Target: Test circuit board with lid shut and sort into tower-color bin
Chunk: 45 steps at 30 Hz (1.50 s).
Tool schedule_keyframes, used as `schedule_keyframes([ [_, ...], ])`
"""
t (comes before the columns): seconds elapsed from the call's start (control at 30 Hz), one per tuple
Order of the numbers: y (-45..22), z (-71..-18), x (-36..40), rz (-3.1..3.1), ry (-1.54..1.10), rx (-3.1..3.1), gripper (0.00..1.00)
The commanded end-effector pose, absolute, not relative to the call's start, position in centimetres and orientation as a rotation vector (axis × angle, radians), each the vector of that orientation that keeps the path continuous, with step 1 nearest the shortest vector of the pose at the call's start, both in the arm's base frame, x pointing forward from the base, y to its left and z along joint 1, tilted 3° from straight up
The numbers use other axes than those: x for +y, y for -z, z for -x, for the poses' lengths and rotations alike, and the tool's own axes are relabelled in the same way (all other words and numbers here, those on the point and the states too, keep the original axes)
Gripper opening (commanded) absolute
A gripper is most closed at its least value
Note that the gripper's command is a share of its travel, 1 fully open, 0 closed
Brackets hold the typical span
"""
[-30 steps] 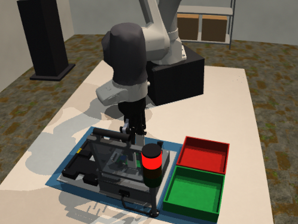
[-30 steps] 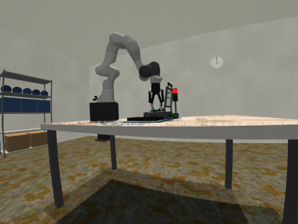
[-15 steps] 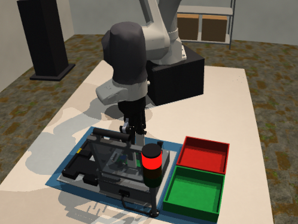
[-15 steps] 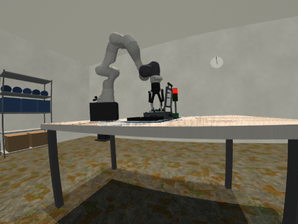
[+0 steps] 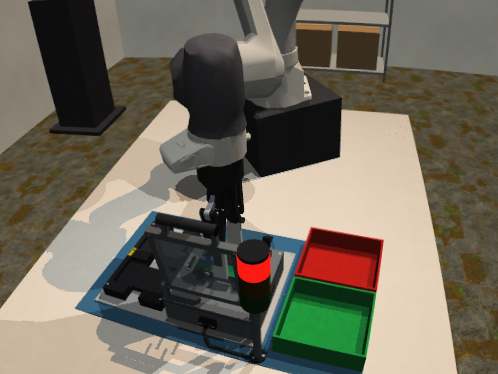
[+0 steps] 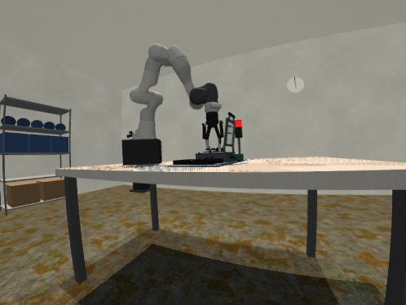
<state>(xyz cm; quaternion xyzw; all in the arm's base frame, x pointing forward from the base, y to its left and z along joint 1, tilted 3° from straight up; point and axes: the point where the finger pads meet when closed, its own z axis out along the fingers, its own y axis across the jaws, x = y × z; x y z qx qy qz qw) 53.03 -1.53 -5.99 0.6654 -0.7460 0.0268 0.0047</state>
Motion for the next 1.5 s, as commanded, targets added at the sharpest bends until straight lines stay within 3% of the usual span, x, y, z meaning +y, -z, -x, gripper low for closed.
schedule_keyframes([
  [0.0,5.82,-53.07,-1.36,-2.086,-0.083,-2.337,0.46],
  [1.47,4.83,-53.03,-1.32,-2.086,-0.083,-2.337,0.46],
])
